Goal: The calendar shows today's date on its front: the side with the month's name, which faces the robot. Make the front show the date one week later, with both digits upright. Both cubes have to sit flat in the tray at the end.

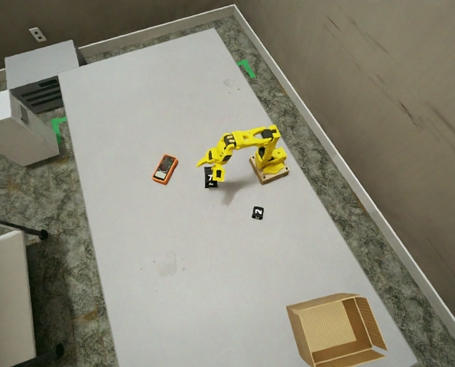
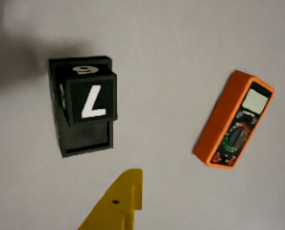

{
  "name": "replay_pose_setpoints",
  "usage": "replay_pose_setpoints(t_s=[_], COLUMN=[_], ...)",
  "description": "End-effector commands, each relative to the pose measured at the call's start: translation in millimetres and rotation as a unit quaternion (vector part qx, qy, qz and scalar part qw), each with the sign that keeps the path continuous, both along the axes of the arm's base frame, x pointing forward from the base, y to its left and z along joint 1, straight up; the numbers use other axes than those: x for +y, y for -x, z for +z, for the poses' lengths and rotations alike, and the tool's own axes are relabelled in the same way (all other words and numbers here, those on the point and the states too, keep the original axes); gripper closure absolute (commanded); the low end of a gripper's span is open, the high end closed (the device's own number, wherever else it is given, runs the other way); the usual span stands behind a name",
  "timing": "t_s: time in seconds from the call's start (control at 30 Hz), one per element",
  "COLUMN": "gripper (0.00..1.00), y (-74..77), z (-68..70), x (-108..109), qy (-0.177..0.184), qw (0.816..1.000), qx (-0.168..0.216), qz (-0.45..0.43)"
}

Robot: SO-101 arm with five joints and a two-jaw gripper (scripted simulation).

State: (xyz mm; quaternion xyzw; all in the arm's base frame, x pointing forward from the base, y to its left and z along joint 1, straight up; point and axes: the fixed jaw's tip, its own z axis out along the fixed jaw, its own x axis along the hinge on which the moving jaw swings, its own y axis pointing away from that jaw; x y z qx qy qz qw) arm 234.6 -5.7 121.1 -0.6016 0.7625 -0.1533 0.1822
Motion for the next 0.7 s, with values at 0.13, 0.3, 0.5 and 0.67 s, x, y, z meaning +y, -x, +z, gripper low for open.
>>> replay_pose_setpoints(t_s=[0.13,0.3,0.5,0.67], gripper=[0.65,0.65,0.65,0.65], y=[-3.0,-3.0,-2.6,1.2], z=[1.2,0.3,-15.7,-44.0], x=[-12.6,-12.6,-12.6,-12.3], qy=[-0.004,-0.004,-0.006,-0.009], qw=[0.999,0.999,0.999,0.994], qx=[-0.003,-0.001,0.038,0.106], qz=[-0.033,-0.033,-0.033,-0.033])
